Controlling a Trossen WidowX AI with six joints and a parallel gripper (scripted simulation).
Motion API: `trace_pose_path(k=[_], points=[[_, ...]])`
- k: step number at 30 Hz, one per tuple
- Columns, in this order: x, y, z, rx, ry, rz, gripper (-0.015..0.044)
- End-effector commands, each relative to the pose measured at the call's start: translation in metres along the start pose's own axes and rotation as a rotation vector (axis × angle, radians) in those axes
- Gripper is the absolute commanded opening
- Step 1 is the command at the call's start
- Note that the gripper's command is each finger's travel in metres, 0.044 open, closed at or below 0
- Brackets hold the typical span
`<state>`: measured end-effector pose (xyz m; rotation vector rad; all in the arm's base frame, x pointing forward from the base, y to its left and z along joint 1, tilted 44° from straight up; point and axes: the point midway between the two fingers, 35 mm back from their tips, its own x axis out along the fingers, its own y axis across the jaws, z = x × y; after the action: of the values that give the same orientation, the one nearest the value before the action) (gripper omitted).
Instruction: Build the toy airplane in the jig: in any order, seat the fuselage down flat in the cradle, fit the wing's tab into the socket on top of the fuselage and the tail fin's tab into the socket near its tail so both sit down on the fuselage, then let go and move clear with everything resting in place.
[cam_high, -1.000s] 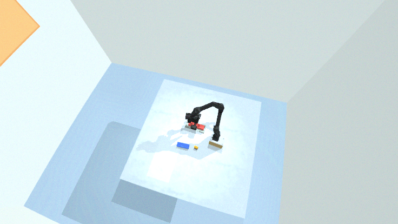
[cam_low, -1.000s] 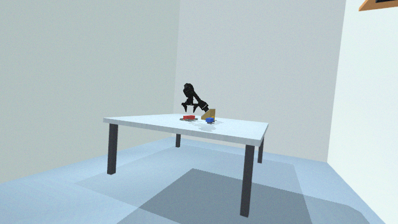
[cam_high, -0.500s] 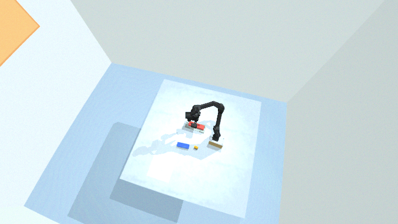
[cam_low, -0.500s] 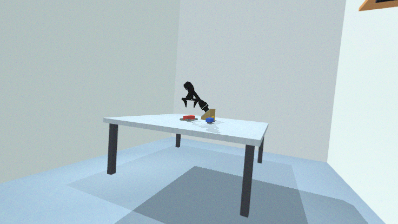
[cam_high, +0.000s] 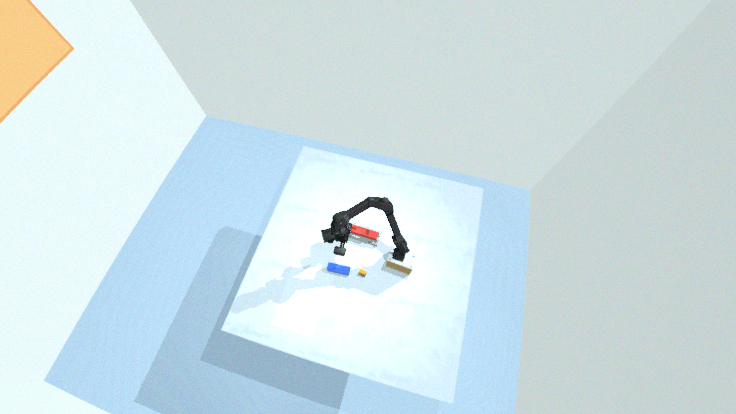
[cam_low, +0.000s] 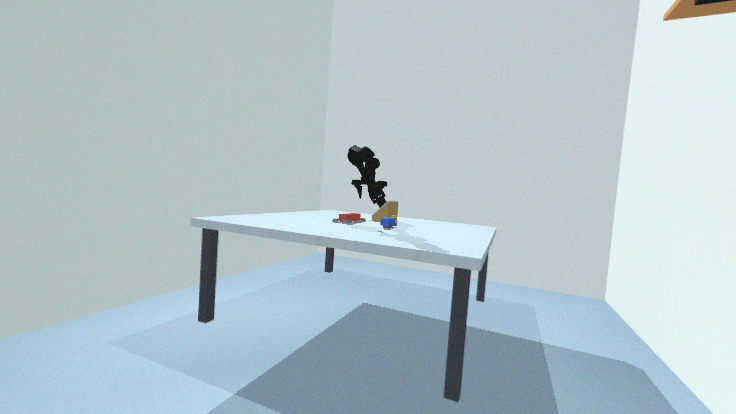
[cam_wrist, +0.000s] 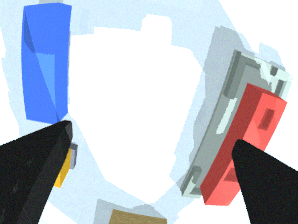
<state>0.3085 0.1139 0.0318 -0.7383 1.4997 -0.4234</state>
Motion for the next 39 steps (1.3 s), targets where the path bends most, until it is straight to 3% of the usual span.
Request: trace_pose_path(k=[1,6,13,18,39], points=[[0.006,0.067,0.010,-0.003,0.002,-0.001,0.0440],[0.017,0.123,0.010,0.001,0.003,-0.009,0.0440],[0.020,0.123,0.010,0.001,0.003,-0.009,0.0440],[0.060,0.123,0.010,0.001,0.003,-0.011,0.0440],[0.089,0.122,0.010,0.002,0.003,-0.011,0.0440]])
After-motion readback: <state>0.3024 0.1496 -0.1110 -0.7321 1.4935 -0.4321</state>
